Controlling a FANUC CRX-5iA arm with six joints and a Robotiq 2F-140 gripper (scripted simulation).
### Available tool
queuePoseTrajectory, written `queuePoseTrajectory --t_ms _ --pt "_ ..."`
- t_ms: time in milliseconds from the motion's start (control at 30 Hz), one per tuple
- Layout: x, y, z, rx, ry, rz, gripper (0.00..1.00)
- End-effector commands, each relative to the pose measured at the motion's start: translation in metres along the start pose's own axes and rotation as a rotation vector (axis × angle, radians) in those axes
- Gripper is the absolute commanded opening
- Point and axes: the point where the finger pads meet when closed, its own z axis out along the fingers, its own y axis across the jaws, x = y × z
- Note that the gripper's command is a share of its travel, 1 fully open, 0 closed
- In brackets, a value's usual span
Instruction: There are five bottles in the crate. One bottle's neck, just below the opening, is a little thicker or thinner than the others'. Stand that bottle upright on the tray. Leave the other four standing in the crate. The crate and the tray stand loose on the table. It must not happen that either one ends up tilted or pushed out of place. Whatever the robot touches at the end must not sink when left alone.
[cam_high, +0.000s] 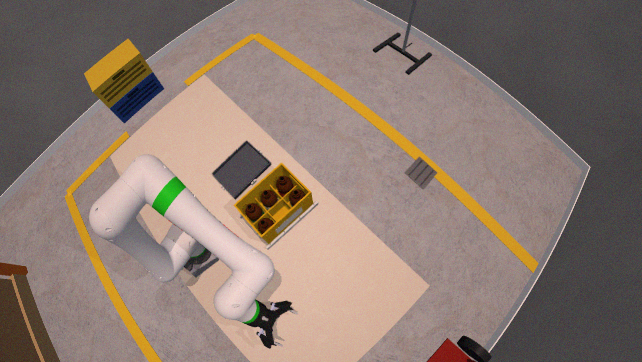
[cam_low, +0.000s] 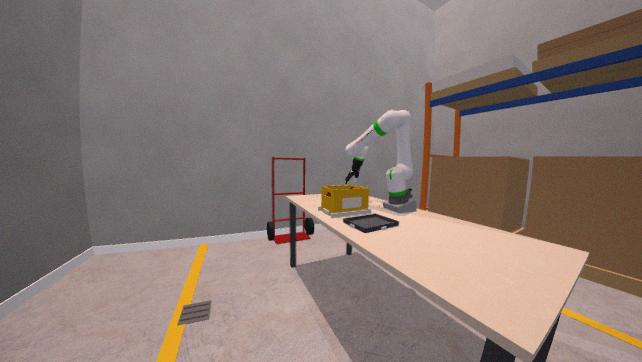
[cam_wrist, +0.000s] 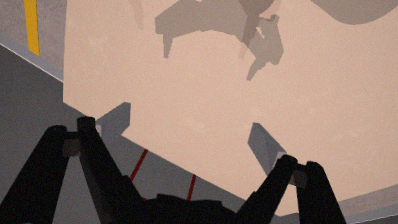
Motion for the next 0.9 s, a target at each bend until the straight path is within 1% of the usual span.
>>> queuePoseTrajectory --t_ms 0,567,600,633,667,700,867 --pt "-0.001 0.000 -0.001 0.001 -0.002 0.000 1.00" --pt "-0.001 0.000 -0.001 0.001 -0.002 0.000 1.00" --pt "-0.005 -0.001 -0.007 0.000 -0.002 0.000 1.00" --pt "-0.011 -0.004 -0.018 0.000 -0.002 0.000 1.00" --pt "-0.019 -0.006 -0.034 0.000 -0.002 0.000 1.00" --pt "-0.024 -0.008 -0.043 0.000 -0.002 0.000 1.00" --pt "-0.039 -0.014 -0.083 0.001 -0.002 -0.001 1.00"
